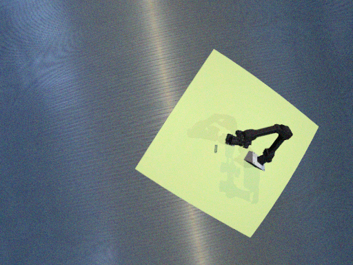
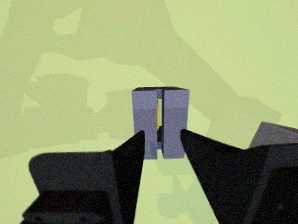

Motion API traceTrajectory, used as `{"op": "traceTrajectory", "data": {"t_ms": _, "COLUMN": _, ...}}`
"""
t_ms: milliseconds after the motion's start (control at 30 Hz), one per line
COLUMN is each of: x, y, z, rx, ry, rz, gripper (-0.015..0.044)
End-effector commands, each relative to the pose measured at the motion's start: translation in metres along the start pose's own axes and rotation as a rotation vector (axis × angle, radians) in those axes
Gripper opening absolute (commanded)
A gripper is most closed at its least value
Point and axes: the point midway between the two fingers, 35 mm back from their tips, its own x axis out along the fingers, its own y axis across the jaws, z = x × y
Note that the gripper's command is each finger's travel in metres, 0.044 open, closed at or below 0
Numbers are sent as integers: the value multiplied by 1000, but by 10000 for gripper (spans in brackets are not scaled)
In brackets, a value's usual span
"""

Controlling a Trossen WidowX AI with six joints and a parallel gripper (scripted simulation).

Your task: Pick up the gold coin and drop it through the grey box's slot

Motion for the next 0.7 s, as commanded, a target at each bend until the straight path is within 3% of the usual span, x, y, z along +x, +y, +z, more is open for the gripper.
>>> {"op": "traceTrajectory", "data": {"t_ms": 0, "x": -6, "y": 0, "z": 0, "rx": 2, "ry": 1, "rz": 0, "gripper": 239}}
{"op": "traceTrajectory", "data": {"t_ms": 167, "x": -20, "y": 0, "z": 0, "rx": 1, "ry": 1, "rz": 0, "gripper": 371}}
{"op": "traceTrajectory", "data": {"t_ms": 267, "x": -49, "y": -3, "z": -1, "rx": -5, "ry": -4, "rz": -6, "gripper": 440}}
{"op": "traceTrajectory", "data": {"t_ms": 667, "x": -59, "y": -5, "z": 0, "rx": -7, "ry": -6, "rz": -7, "gripper": 440}}
